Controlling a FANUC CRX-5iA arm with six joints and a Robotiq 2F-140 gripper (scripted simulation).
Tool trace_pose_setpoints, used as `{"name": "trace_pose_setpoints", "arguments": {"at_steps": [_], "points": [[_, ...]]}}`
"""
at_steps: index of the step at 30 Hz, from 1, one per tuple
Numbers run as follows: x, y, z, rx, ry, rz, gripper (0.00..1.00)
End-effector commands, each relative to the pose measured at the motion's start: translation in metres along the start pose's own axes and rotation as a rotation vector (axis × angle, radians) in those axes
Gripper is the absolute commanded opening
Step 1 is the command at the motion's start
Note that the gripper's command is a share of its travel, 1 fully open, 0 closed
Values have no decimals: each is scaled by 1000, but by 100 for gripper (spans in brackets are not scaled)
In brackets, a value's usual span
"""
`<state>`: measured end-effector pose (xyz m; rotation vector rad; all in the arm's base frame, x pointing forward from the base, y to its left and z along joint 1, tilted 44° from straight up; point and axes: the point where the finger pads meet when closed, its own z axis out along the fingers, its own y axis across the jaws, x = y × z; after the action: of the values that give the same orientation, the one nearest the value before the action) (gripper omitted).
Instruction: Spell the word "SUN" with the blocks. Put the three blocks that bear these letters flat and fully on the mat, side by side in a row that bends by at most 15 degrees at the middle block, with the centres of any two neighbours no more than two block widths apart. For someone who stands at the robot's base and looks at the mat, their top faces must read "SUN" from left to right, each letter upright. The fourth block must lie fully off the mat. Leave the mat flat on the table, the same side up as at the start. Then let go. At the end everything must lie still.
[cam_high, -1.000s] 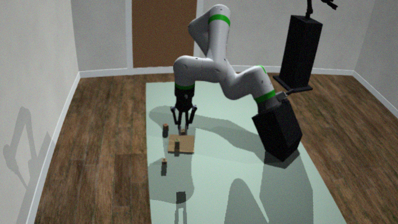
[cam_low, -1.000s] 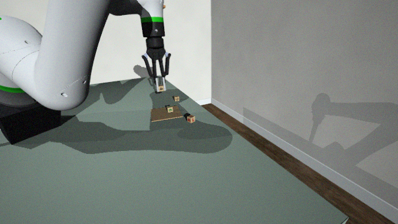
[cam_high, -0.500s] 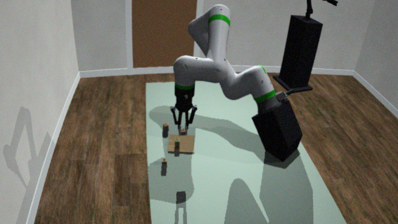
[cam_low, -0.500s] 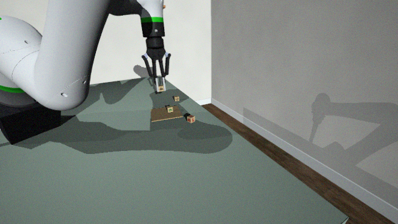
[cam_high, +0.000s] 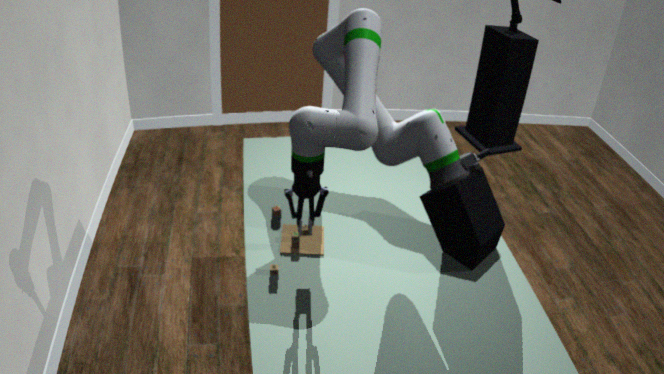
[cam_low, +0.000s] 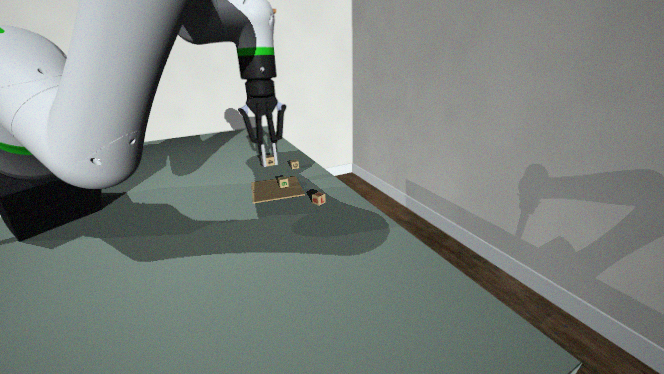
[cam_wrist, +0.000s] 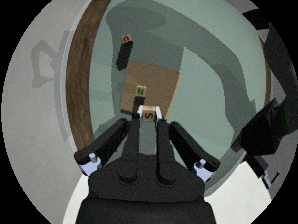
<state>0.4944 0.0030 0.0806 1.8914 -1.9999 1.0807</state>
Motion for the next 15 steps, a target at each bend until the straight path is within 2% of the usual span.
{"name": "trace_pose_setpoints", "arguments": {"at_steps": [1, 9, 15], "points": [[0, -1, 9, 2, 0, 1, 13], [0, -1, 43, 2, 0, 1, 13], [0, -1, 54, 2, 0, 1, 13]]}}
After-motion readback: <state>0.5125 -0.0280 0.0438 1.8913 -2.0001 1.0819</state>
